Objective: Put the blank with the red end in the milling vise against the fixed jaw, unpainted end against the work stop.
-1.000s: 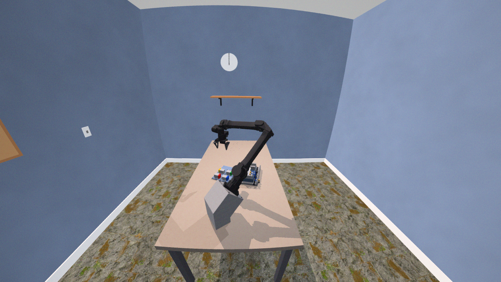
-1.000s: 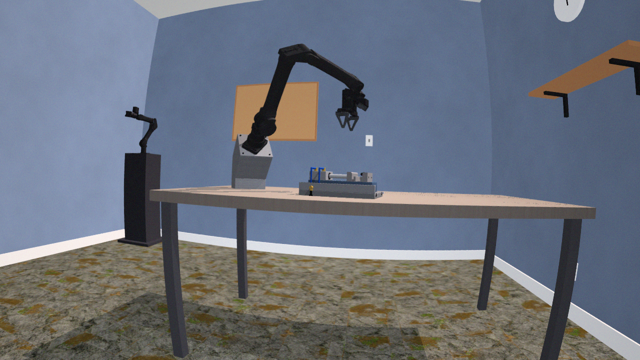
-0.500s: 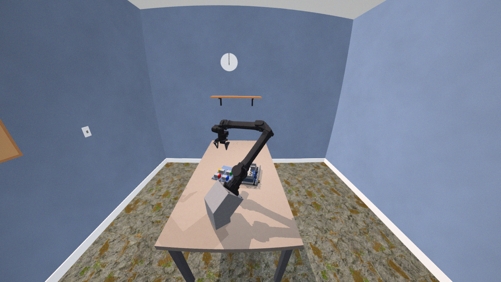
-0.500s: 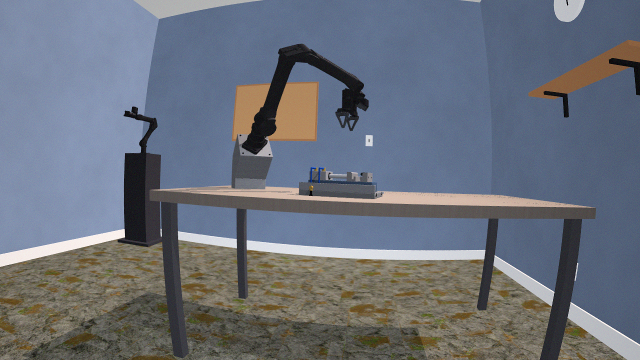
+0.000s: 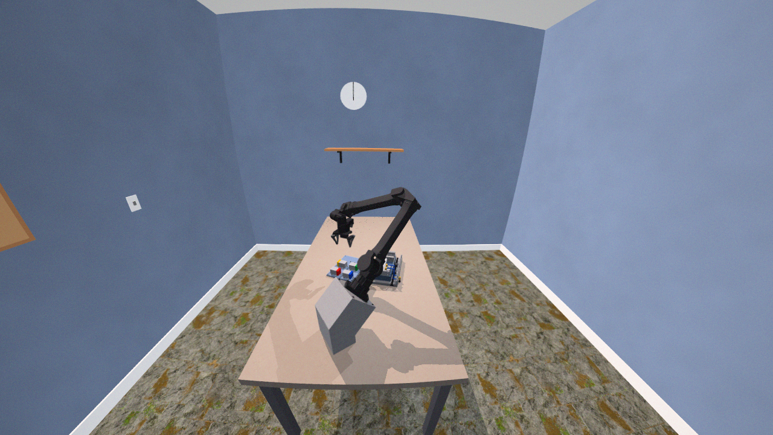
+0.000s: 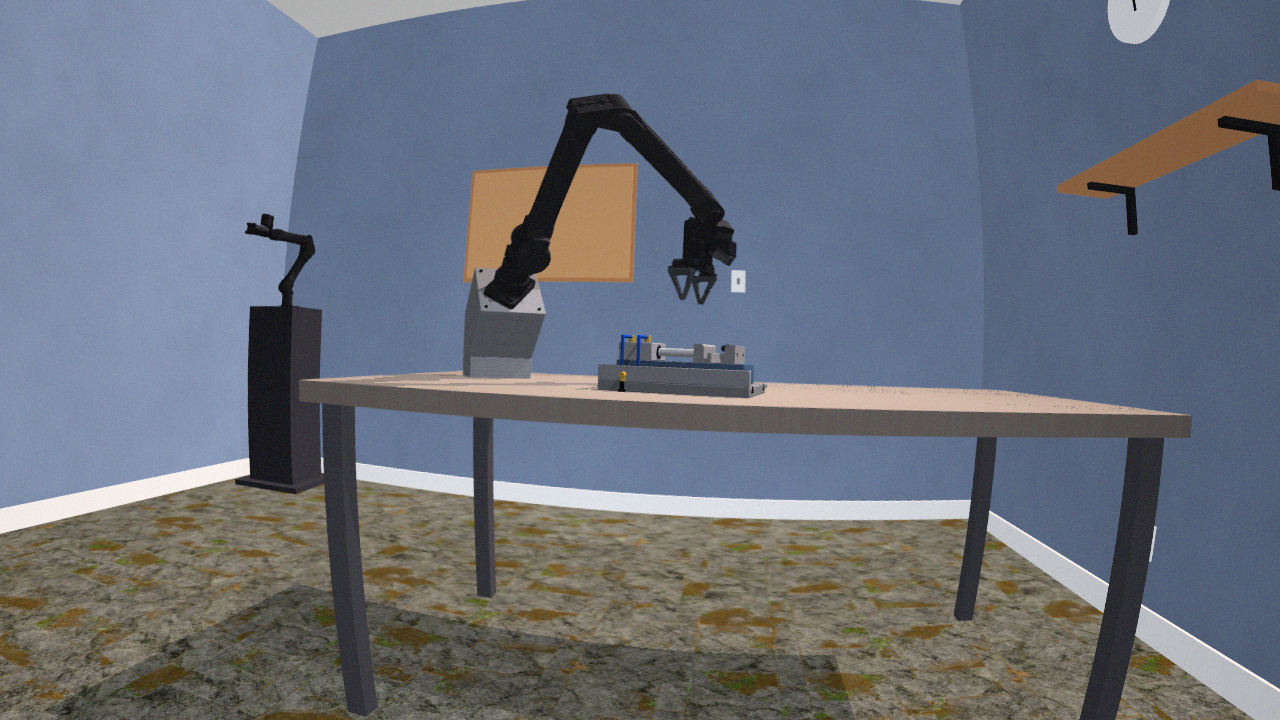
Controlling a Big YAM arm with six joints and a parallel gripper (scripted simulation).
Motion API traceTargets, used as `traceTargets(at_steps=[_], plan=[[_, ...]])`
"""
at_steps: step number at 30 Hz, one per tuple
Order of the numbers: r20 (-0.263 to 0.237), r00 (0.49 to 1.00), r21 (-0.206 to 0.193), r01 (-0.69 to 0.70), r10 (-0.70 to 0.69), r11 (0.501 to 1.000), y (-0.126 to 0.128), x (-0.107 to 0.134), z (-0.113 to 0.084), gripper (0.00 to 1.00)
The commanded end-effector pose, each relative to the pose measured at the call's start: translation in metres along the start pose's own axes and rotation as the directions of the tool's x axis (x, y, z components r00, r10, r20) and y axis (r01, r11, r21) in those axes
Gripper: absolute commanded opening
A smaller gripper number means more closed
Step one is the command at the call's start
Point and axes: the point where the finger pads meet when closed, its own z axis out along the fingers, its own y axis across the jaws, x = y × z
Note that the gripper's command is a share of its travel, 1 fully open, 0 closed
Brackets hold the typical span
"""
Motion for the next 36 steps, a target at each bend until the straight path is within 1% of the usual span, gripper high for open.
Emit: traceTargets(at_steps=[1, 2, 3, 5, 9, 11, 14, 36], plan=[[0.015, 0.999, -0.029, 0.041, -0.041, 0.999, 0.000, -0.008, 0.014, 1.00], [0.019, 0.999, -0.035, 0.036, -0.036, 0.999, -0.001, -0.009, 0.011, 1.00], [0.034, 0.998, -0.055, 0.061, -0.060, 0.997, 0.008, -0.002, 0.000, 1.00], [0.036, 0.998, -0.059, 0.058, -0.056, 0.997, 0.009, -0.004, -0.001, 1.00], [0.036, 0.998, -0.059, 0.057, -0.055, 0.997, 0.009, -0.005, -0.002, 1.00], [0.029, 0.997, -0.048, 0.067, -0.066, 0.997, 0.010, -0.002, 0.002, 1.00], [0.026, 0.997, -0.042, 0.069, -0.068, 0.997, 0.010, -0.001, 0.005, 1.00], [0.026, 0.997, -0.042, 0.069, -0.068, 0.997, 0.010, -0.001, 0.005, 1.00]])
